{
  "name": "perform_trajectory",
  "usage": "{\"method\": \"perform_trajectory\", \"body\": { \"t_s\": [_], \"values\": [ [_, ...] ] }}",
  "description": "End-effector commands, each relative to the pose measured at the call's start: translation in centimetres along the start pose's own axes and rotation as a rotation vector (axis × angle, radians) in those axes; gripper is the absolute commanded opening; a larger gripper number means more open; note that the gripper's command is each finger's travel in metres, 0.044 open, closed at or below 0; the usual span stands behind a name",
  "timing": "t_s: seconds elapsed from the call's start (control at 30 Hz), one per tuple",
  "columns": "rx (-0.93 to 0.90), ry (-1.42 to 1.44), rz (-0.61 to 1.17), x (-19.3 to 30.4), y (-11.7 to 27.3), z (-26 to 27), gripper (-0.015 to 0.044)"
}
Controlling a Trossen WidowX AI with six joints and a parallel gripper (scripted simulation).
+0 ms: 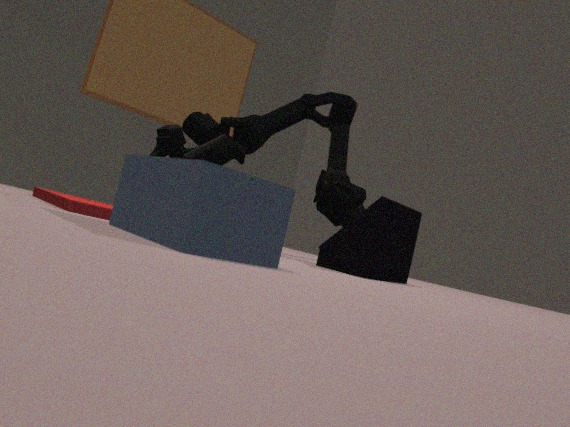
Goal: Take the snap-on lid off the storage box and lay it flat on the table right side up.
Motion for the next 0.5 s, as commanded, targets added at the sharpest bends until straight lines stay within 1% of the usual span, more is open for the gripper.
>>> {"method": "perform_trajectory", "body": {
  "t_s": [0.0,0.47],
  "values": [
    [0.002,0.006,0.013,0.4,0.5,-0.7,0.0440],
    [0.003,0.007,0.014,0.5,2.7,-2.5,0.0440]
  ]
}}
Point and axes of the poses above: the point midway between the two fingers, 35 mm back from their tips, its own y axis back along the fingers, its own z axis across the jaws, x = y × z, the point moved 6 cm from there along y, back along the fingers, and after that the axes turned 4 degrees about y, right-handed, at the moved point
